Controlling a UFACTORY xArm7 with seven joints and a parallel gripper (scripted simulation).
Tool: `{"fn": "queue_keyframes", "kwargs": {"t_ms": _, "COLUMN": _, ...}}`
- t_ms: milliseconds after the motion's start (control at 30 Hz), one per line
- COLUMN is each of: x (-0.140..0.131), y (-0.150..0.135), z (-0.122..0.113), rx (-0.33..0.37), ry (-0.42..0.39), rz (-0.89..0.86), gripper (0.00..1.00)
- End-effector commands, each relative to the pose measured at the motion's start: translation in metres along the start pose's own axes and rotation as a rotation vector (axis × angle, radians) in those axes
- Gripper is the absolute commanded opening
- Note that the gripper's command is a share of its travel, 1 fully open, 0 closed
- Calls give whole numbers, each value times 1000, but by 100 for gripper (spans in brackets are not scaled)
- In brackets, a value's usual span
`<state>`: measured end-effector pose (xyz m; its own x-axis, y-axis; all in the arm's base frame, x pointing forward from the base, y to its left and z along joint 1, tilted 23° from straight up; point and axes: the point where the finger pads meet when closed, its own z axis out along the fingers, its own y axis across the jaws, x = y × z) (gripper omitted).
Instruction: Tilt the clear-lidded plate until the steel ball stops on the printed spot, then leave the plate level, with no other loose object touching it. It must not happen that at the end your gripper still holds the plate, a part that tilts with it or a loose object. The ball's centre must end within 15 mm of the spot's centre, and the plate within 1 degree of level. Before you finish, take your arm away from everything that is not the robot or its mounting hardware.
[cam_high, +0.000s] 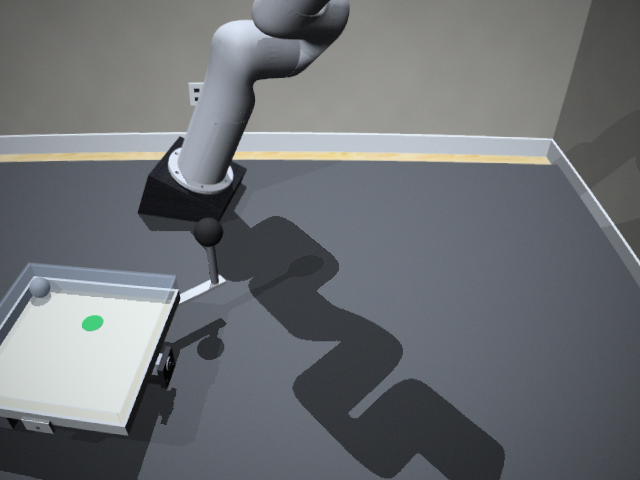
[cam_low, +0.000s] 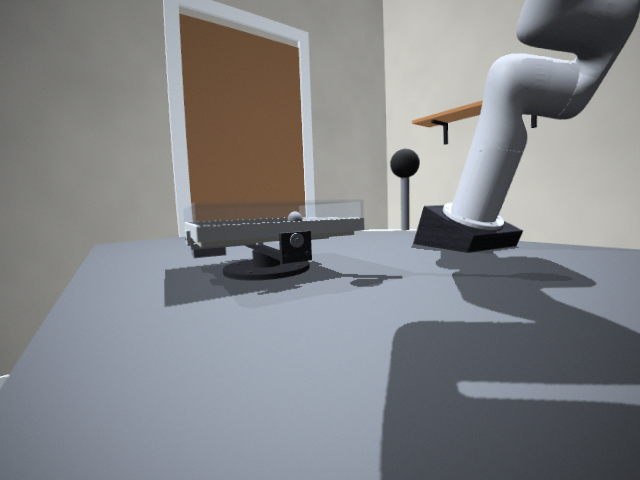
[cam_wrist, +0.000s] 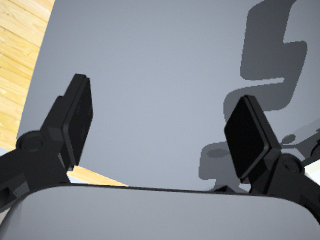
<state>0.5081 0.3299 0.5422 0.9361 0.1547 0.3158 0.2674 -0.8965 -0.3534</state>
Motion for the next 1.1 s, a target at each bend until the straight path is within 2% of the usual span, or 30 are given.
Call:
{"fn": "queue_keyframes", "kwargs": {"t_ms": 0, "x": 1, "y": 0, "z": -3, "rx": 1, "ry": 5, "rz": -1, "gripper": 100}}
{"fn": "queue_keyframes", "kwargs": {"t_ms": 600, "x": 1, "y": 0, "z": -3, "rx": 1, "ry": 5, "rz": 2, "gripper": 100}}
{"fn": "queue_keyframes", "kwargs": {"t_ms": 700, "x": 1, "y": 7, "z": -3, "rx": -4, "ry": 5, "rz": 36, "gripper": 100}}
{"fn": "queue_keyframes", "kwargs": {"t_ms": 800, "x": 2, "y": 27, "z": -4, "rx": -18, "ry": 6, "rz": 131, "gripper": 100}}
{"fn": "queue_keyframes", "kwargs": {"t_ms": 1067, "x": 2, "y": 29, "z": -4, "rx": -19, "ry": 6, "rz": 138, "gripper": 100}}
